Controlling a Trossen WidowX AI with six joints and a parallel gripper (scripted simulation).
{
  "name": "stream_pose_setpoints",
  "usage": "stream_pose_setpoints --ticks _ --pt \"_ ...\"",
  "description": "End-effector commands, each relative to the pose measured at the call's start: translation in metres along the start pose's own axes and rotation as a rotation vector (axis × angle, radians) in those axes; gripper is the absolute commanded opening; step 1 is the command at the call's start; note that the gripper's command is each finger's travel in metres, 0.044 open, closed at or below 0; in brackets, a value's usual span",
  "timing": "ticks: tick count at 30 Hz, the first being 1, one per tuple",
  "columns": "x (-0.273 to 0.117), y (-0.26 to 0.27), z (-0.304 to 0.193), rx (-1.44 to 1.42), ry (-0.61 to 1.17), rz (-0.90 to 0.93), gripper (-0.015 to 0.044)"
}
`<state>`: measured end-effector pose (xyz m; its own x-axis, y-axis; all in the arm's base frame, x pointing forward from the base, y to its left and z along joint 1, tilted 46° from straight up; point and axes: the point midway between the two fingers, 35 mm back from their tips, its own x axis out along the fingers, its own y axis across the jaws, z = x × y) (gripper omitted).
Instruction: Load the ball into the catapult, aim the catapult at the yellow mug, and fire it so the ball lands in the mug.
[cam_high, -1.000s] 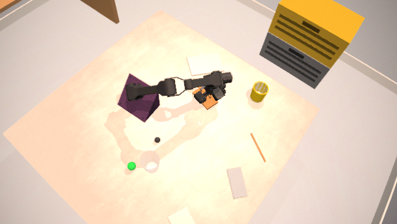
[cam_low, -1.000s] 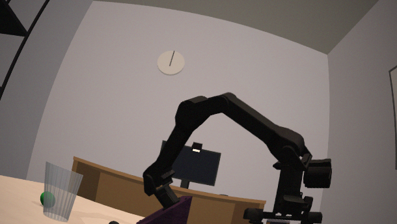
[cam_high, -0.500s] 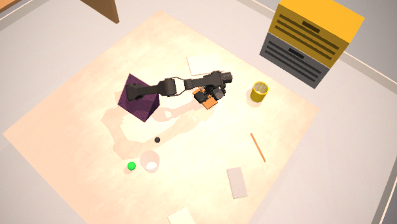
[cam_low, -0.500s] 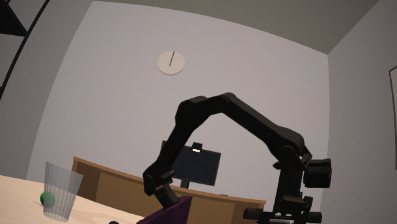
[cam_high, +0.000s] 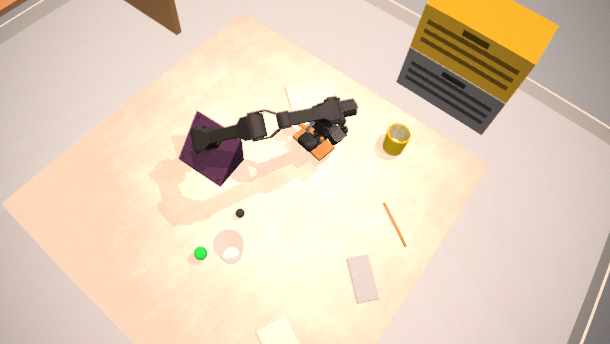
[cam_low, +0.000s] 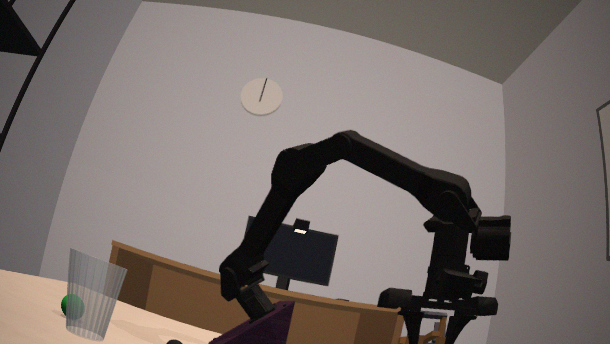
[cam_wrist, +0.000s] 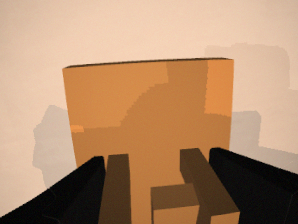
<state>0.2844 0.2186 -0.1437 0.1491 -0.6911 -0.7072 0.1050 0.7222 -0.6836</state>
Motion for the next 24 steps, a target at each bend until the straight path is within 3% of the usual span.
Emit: stream_pose_setpoints --ticks 1,24 --pt "-0.003 0.001 -0.001 -0.121 0.005 0.007 0.0000" --pt "-0.001 0.023 -0.008 -0.878 0.002 0.007 0.0000"
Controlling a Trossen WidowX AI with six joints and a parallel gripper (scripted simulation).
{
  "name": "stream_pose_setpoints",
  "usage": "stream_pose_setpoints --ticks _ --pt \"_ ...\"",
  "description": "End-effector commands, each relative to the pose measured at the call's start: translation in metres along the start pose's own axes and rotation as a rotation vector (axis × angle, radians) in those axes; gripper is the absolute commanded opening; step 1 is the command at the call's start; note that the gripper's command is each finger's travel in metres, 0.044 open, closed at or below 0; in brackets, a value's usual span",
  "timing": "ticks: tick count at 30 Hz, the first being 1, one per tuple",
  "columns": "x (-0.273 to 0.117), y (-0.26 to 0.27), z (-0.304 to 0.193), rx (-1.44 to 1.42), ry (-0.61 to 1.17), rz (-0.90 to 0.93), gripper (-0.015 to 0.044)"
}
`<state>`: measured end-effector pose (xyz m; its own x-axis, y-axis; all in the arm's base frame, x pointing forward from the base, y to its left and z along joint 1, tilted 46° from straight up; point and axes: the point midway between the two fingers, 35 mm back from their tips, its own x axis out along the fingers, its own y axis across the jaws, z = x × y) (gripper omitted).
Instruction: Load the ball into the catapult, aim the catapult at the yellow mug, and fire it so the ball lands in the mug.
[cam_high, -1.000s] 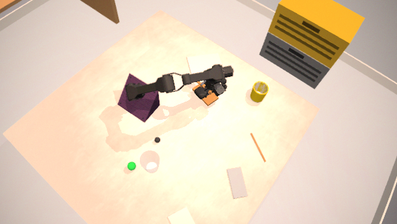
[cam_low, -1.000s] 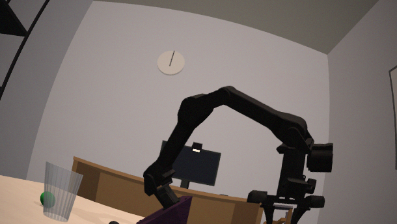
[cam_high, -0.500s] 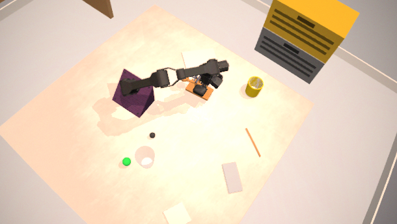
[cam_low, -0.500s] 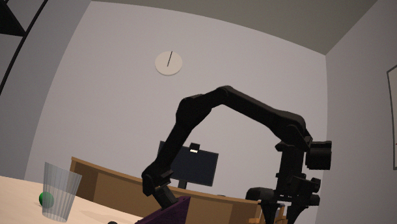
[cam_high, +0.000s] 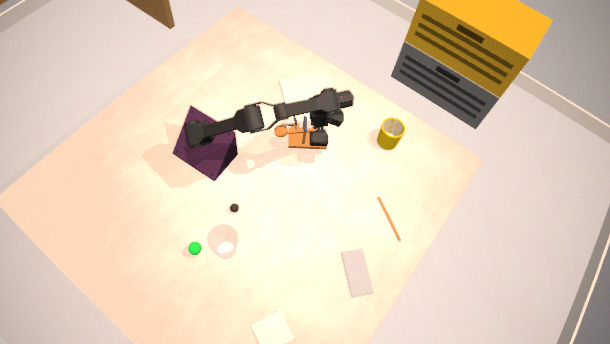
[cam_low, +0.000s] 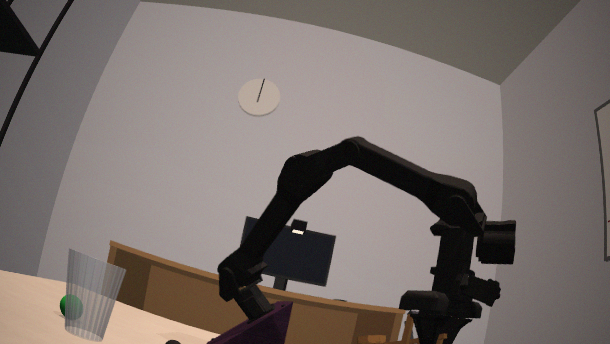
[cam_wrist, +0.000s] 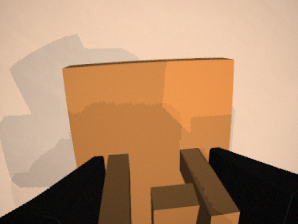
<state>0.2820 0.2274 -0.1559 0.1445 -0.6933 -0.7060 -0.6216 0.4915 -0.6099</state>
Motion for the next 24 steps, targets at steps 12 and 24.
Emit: stream_pose_setpoints --ticks 12,24 --pt "0.002 0.013 0.004 -0.098 -0.006 0.006 0.0000" --pt "0.022 0.013 0.005 -0.098 -0.006 0.006 0.0000"
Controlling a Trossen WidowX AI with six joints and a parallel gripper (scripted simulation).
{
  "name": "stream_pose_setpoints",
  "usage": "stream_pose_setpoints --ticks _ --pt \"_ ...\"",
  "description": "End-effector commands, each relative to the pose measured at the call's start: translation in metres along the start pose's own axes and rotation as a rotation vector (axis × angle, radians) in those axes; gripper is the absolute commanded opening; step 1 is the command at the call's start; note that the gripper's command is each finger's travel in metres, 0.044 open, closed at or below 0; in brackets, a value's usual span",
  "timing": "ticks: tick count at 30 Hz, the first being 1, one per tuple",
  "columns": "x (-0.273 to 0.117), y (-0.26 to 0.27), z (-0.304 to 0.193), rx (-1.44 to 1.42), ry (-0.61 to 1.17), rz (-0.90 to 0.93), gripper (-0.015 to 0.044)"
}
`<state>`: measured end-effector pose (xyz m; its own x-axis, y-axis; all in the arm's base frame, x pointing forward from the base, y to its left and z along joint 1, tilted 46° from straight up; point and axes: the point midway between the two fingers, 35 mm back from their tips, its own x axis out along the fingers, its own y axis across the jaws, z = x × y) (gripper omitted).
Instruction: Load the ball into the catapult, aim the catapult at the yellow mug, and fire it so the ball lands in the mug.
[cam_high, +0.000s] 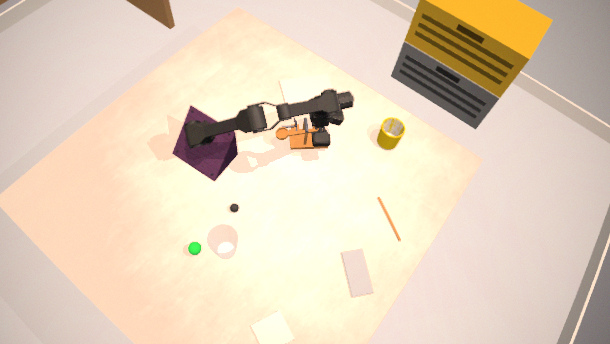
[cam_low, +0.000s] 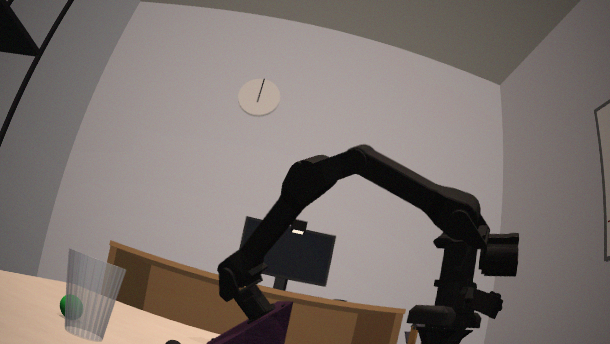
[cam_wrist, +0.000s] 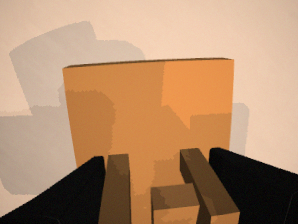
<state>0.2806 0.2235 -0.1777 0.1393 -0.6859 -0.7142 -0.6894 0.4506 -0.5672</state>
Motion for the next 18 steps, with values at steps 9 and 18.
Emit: stream_pose_setpoints --ticks 9,18 --pt "0.019 0.000 0.000 -0.009 -0.002 -0.007 0.0000" --pt "0.024 0.000 0.000 0.000 0.000 -0.001 0.0000"
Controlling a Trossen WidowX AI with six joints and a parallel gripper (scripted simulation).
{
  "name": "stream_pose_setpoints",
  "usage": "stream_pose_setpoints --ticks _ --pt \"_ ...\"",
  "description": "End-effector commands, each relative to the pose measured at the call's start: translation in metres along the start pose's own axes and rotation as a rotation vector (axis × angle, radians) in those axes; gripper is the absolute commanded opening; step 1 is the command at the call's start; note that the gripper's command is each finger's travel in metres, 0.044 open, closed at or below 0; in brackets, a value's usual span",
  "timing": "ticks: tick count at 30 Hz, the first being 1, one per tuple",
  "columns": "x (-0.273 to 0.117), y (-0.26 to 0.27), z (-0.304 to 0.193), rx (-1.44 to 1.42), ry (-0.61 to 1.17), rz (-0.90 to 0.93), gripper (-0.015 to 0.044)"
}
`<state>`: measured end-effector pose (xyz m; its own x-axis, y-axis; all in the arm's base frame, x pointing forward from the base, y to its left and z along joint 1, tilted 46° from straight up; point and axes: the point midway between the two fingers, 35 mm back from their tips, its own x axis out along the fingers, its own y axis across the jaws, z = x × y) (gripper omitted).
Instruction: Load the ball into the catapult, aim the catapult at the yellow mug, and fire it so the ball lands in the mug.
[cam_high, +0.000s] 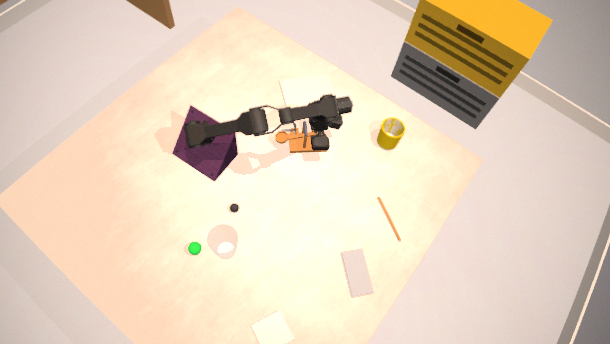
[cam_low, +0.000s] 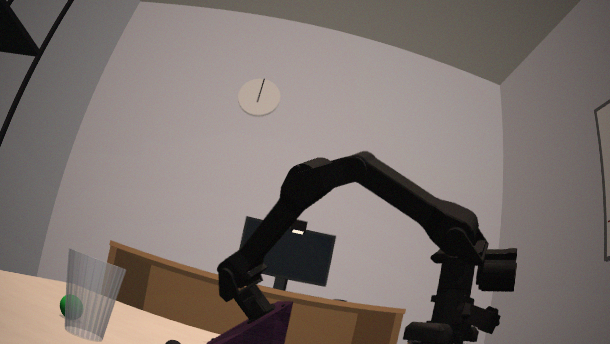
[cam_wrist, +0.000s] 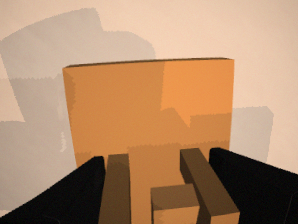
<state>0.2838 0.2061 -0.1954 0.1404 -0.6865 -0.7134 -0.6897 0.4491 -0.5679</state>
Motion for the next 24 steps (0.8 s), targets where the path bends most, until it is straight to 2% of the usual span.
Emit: stream_pose_setpoints --ticks 1,3,18,20,24 --pt "-0.001 0.000 0.000 0.001 0.000 0.000 0.0000" --pt "-0.001 0.000 0.000 0.001 0.000 0.000 0.0000" --pt "-0.003 0.000 0.001 0.001 -0.001 0.001 0.0394" --pt "-0.025 0.000 0.003 0.000 -0.002 0.002 0.0440" --pt "-0.090 0.001 0.002 -0.001 -0.003 0.004 0.0440"
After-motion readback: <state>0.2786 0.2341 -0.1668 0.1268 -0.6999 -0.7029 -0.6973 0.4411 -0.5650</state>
